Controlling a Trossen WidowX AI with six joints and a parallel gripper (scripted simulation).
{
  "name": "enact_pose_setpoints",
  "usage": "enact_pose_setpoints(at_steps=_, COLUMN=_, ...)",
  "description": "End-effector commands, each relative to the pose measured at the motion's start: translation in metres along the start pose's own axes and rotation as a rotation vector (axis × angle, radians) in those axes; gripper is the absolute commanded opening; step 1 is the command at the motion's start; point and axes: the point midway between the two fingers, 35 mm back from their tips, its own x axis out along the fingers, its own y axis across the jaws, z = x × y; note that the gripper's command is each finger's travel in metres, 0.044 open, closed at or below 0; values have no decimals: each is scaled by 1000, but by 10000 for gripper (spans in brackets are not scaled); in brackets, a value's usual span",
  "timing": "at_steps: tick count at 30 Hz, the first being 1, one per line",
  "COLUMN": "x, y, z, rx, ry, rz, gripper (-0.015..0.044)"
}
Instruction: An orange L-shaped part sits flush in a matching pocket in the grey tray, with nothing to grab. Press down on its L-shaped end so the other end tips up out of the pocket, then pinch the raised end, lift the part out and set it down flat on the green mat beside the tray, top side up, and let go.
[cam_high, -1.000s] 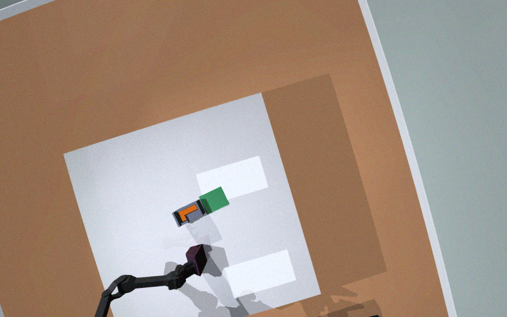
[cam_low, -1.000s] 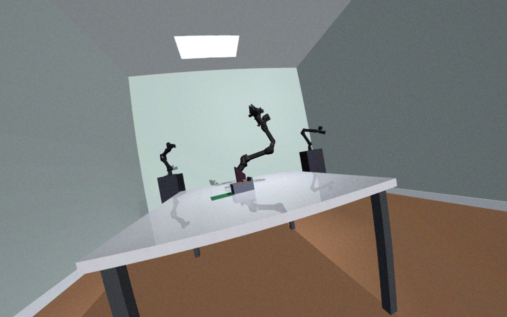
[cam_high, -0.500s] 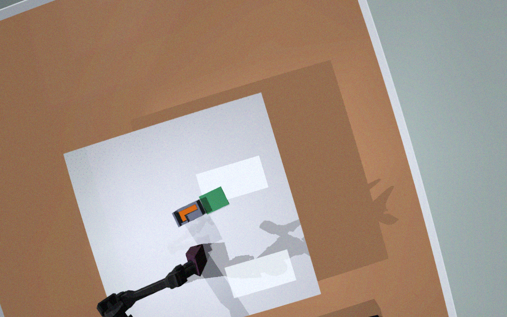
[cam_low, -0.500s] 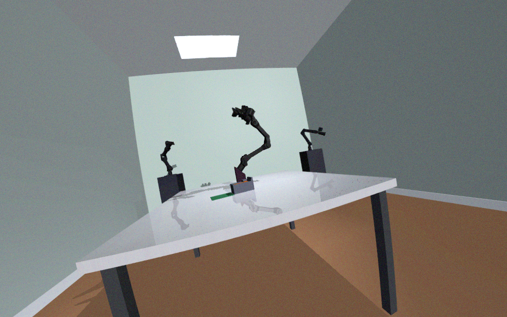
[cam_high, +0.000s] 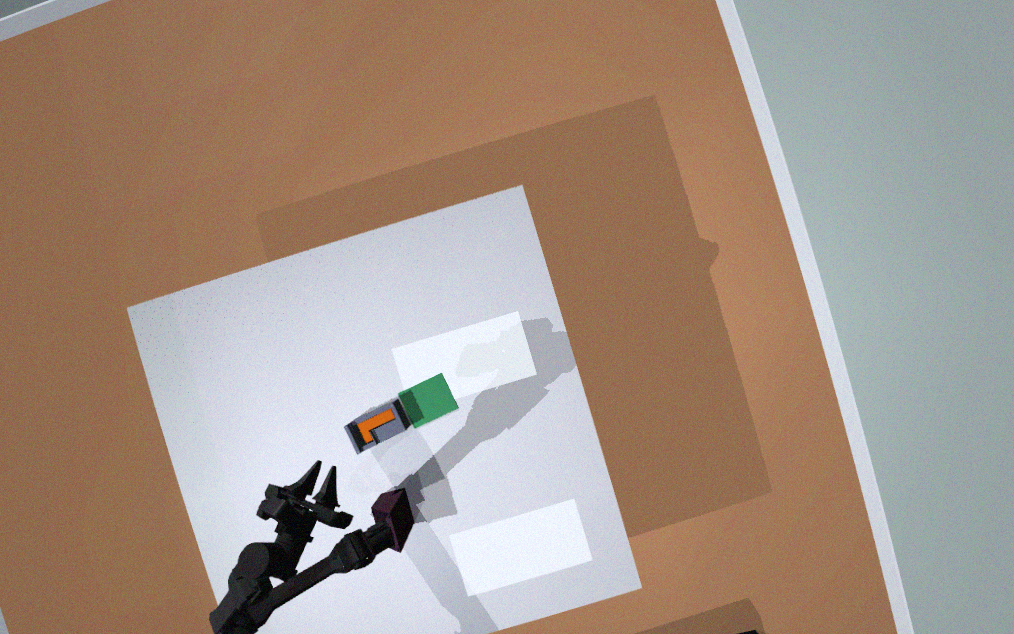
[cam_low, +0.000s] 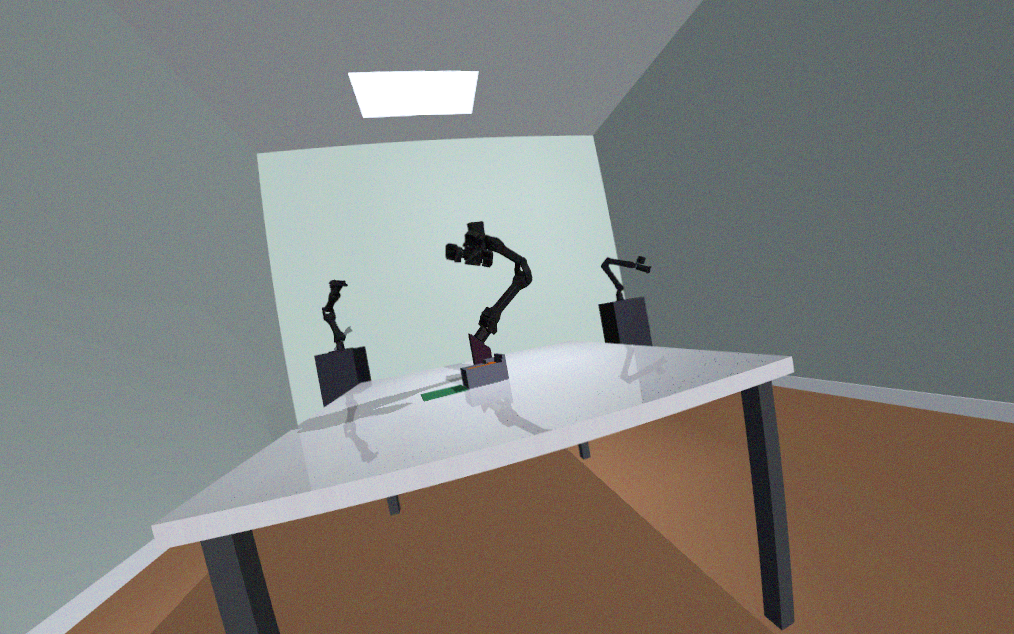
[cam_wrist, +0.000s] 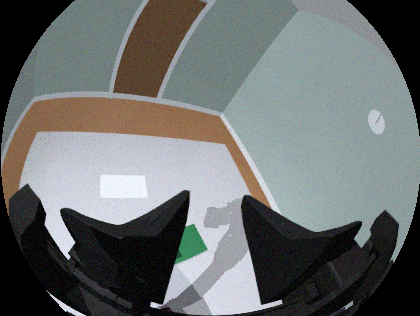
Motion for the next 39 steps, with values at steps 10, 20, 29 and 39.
enact_pose_setpoints(at_steps=10, x=88, y=133, z=-169, rx=-243, ry=721, rz=514, gripper=180)
enact_pose_setpoints(at_steps=20, x=83, y=163, z=-220, rx=-311, ry=927, rz=655, gripper=180)
enact_pose_setpoints(at_steps=29, x=106, y=183, z=-259, rx=-311, ry=926, rz=653, gripper=180)
enact_pose_setpoints(at_steps=39, x=114, y=193, z=-280, rx=-310, ry=927, rz=657, gripper=180)
